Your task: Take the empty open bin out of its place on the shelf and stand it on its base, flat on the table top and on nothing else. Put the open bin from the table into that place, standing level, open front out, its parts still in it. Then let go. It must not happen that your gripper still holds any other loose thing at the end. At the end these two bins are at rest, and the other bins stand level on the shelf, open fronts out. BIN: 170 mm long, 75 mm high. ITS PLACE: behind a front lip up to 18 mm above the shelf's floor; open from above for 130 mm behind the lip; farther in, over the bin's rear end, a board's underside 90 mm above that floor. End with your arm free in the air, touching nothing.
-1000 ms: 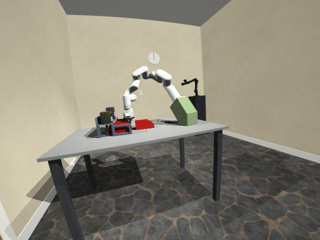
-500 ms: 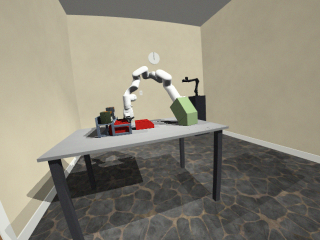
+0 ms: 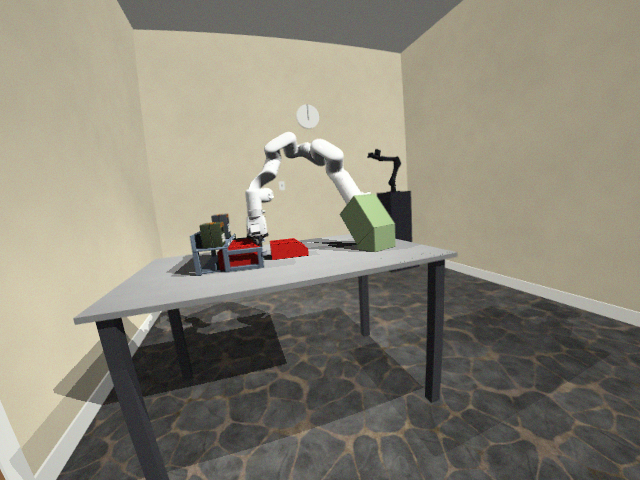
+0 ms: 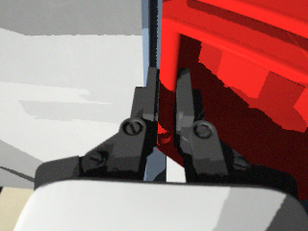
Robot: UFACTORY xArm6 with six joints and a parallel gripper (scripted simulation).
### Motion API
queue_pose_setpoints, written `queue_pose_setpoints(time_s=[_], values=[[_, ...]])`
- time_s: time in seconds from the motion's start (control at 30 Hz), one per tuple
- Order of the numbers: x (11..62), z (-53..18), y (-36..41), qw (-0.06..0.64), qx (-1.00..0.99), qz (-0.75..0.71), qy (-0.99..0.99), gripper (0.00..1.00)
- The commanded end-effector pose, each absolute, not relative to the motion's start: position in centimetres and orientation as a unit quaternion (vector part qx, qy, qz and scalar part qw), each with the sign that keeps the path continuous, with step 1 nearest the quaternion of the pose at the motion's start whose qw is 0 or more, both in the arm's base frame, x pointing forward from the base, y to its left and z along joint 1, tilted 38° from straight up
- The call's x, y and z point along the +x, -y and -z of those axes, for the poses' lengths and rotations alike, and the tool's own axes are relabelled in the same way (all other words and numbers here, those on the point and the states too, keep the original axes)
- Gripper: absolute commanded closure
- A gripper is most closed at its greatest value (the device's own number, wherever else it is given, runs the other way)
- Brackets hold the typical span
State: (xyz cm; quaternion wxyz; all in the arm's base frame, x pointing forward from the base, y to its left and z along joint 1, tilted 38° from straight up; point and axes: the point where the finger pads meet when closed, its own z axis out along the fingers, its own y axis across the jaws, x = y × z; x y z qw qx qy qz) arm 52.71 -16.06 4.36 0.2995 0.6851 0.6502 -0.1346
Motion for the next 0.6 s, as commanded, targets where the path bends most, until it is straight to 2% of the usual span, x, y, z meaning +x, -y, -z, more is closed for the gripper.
queue_pose_setpoints(time_s=[0.0,0.57], values=[[52.8,-4.8,15.8,0.301,0.685,0.133,-0.65,1.0],[52.5,-5.8,15.0,0.301,0.685,0.133,-0.65,1.0]])
